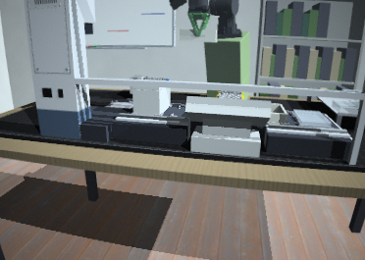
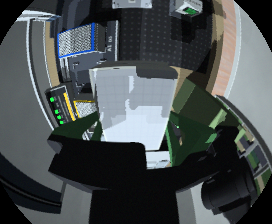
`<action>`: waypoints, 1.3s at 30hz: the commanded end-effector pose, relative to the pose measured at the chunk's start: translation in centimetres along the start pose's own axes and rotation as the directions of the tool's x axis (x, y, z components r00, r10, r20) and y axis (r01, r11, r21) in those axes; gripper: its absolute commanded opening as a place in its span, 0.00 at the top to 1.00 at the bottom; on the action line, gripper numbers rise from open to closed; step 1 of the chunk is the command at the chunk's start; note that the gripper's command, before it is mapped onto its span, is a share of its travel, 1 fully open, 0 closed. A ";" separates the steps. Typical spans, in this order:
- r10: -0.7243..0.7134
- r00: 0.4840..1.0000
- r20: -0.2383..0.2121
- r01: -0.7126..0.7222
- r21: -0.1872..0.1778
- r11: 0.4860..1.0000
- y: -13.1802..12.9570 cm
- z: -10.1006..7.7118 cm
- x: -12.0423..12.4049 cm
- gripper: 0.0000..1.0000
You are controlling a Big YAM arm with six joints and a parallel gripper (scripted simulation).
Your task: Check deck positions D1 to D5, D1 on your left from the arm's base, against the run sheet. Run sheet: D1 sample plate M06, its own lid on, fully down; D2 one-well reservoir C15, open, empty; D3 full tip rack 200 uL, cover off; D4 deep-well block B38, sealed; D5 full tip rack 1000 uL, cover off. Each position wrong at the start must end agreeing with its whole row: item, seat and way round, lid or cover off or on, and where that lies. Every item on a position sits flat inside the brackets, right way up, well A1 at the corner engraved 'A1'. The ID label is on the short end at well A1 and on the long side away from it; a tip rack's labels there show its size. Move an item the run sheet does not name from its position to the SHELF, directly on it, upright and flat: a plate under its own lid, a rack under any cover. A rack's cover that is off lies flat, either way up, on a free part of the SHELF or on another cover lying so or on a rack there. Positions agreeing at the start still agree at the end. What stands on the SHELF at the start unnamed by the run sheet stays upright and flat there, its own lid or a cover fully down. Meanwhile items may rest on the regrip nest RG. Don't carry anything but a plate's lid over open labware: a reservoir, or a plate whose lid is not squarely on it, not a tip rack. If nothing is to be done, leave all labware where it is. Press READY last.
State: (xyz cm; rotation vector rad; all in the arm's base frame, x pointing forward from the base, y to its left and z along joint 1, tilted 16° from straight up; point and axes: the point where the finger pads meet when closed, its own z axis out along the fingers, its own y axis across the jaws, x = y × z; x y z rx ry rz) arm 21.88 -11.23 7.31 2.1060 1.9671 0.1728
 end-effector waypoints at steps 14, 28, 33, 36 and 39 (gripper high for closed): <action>0.057 0.998 0.007 -0.057 -0.012 0.998 0.3 -0.5 1.1 1.00; 0.057 0.998 0.004 -0.057 -0.009 0.998 0.5 -0.4 7.1 1.00; 0.058 0.998 0.002 -0.058 -0.024 0.998 1.7 -0.7 9.6 1.00; 0.062 0.998 -0.006 -0.063 -0.054 0.997 3.0 -1.5 11.3 1.00; 0.064 0.998 -0.010 -0.064 -0.059 0.996 3.3 -1.6 12.4 1.00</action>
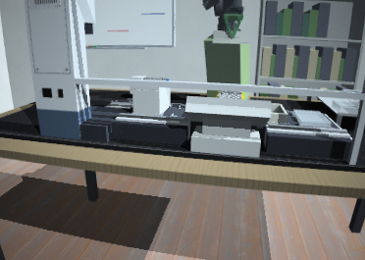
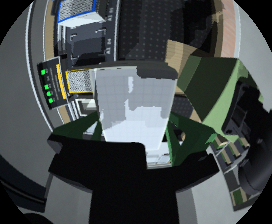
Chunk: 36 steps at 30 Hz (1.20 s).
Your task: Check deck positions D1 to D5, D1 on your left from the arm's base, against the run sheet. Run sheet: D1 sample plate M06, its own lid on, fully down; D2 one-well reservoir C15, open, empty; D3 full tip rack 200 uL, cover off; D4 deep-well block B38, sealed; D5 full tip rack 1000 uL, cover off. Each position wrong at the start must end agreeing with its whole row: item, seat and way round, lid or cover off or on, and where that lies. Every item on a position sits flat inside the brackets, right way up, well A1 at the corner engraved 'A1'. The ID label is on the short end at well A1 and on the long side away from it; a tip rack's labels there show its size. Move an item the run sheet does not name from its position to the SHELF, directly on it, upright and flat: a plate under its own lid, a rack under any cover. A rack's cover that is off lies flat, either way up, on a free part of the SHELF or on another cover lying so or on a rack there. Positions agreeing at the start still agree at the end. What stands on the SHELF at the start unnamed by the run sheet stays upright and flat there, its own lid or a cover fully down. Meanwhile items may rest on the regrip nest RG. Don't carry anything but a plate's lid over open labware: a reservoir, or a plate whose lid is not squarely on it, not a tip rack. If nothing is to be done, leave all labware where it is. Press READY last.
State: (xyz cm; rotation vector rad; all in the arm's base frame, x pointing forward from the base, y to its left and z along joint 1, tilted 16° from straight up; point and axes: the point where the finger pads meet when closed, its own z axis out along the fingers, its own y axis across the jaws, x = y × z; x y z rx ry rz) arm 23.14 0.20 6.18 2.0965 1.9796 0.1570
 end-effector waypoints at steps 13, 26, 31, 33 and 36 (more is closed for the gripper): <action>0.102 0.994 -0.027 -0.103 -0.075 0.992 3.2 -2.2 4.0 1.00; 0.087 0.996 -0.024 -0.088 -0.059 0.994 2.9 -1.9 4.4 1.00; 0.085 0.996 -0.023 -0.086 -0.060 0.995 2.9 -1.9 4.4 1.00; 0.085 0.996 -0.023 -0.086 -0.060 0.995 2.9 -1.9 4.4 1.00; 0.085 0.996 -0.023 -0.086 -0.060 0.995 2.9 -1.9 4.4 1.00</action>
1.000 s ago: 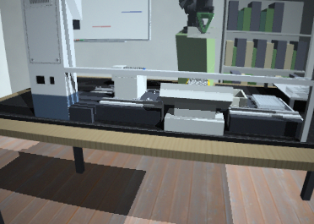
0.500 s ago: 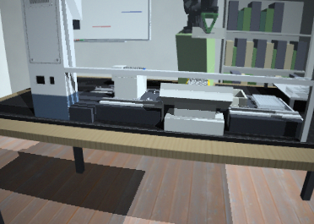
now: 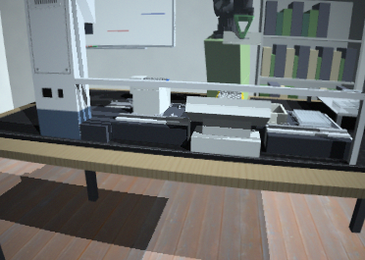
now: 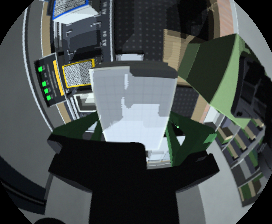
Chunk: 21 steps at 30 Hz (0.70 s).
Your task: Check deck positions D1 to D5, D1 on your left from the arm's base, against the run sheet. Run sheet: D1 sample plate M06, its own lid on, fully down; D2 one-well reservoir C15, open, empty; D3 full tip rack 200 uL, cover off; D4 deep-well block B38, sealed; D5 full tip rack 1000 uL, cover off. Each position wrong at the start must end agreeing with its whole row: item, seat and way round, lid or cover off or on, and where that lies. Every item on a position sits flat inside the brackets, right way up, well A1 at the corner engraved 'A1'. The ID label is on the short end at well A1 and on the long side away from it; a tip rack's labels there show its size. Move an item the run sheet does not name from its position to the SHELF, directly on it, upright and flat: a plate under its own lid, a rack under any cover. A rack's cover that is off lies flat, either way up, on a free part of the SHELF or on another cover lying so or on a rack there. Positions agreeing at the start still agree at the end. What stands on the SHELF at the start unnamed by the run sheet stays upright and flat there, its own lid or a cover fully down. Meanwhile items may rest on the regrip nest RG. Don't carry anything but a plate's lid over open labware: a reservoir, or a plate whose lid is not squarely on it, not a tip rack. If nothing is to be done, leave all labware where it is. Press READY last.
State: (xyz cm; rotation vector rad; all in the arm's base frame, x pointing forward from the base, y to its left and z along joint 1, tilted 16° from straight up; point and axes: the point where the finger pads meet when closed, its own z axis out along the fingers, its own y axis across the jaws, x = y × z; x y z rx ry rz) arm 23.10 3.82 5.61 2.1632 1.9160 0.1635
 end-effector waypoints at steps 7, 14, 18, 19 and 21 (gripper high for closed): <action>0.021 0.999 -0.024 -0.023 -0.064 0.998 3.2 -2.0 0.9 1.00; 0.021 0.999 -0.024 -0.023 -0.064 0.998 3.2 -2.0 0.9 1.00; 0.014 1.000 -0.022 -0.015 -0.065 0.998 3.9 -1.9 0.7 1.00; 0.014 1.000 -0.022 -0.015 -0.065 0.998 3.9 -1.9 0.7 1.00; 0.010 1.000 -0.027 -0.012 -0.072 0.997 3.9 -2.1 0.9 1.00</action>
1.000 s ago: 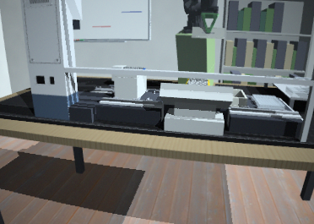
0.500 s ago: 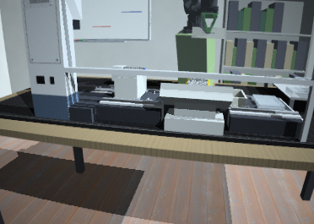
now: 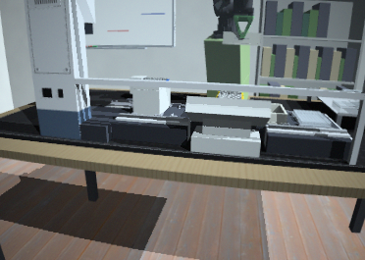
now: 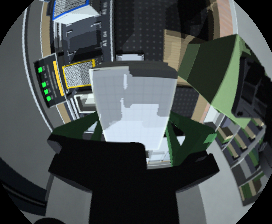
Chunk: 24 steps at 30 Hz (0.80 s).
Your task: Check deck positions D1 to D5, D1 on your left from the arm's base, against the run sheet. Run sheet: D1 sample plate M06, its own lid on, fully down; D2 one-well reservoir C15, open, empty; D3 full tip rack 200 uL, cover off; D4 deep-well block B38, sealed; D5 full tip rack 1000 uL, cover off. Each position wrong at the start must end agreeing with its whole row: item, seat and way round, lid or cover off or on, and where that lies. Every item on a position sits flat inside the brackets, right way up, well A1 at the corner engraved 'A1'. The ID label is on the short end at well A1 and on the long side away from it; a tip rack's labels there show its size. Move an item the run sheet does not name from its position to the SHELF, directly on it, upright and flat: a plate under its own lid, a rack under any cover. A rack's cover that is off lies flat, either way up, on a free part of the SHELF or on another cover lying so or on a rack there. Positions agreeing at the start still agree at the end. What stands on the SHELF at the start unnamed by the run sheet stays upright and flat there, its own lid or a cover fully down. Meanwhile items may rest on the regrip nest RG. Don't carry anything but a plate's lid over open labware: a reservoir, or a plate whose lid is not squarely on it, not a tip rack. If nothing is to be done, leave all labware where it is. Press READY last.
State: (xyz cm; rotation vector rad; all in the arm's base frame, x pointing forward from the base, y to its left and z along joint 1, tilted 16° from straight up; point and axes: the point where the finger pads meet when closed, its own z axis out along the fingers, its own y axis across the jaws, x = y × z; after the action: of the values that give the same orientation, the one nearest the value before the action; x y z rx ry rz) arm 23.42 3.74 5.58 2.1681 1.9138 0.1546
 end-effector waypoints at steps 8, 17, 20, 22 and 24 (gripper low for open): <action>0.006 0.999 -0.031 -0.008 -0.078 0.997 3.5 -2.3 0.9 1.00; 0.006 0.999 -0.031 -0.008 -0.078 0.997 3.5 -2.3 0.9 1.00; 0.006 0.999 -0.031 -0.008 -0.078 0.997 3.5 -2.3 0.9 1.00; 0.006 0.999 -0.031 -0.008 -0.078 0.997 3.5 -2.3 0.9 1.00; 0.006 0.999 -0.031 -0.008 -0.078 0.997 3.5 -2.3 0.9 1.00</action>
State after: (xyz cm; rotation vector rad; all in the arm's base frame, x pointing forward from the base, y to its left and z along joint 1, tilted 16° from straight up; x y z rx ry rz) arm 23.55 3.78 5.74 2.1665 1.9115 0.1616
